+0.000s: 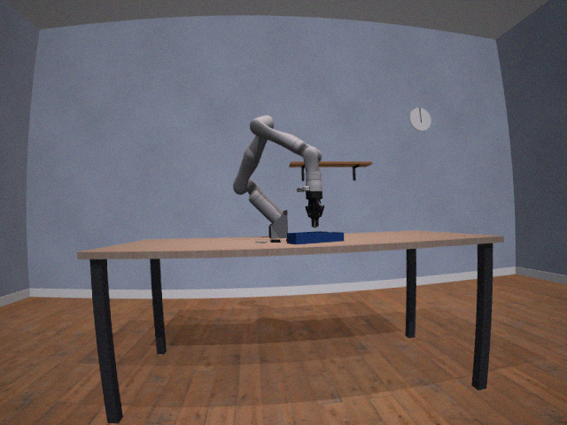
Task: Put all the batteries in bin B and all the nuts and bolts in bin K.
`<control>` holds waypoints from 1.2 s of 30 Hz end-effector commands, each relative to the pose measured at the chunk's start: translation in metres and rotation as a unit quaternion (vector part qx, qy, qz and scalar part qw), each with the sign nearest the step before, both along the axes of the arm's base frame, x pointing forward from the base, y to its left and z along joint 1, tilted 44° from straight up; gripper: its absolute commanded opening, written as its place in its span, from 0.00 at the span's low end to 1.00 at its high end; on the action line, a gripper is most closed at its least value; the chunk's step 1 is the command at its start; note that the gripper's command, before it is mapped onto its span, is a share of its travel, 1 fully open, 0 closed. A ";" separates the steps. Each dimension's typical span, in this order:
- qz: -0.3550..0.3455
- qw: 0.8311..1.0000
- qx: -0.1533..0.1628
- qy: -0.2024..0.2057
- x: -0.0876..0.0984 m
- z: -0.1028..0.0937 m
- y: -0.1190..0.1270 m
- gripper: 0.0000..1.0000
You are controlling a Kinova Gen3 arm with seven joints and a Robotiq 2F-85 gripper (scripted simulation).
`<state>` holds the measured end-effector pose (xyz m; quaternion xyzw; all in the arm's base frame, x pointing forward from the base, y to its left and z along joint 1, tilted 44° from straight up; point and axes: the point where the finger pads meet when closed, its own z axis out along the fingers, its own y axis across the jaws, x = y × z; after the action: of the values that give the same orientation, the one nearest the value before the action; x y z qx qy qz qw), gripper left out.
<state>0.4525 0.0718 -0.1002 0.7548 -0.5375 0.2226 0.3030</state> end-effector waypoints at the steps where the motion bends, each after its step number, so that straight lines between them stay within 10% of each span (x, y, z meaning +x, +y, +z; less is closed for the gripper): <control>1: 0.002 1.000 0.000 0.000 0.000 0.000 0.002 0.11; 36: 0.002 1.000 0.000 0.000 0.001 -0.029 -0.028 0.11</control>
<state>0.4543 0.0469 -0.1267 0.7563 -0.5363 0.2239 0.3005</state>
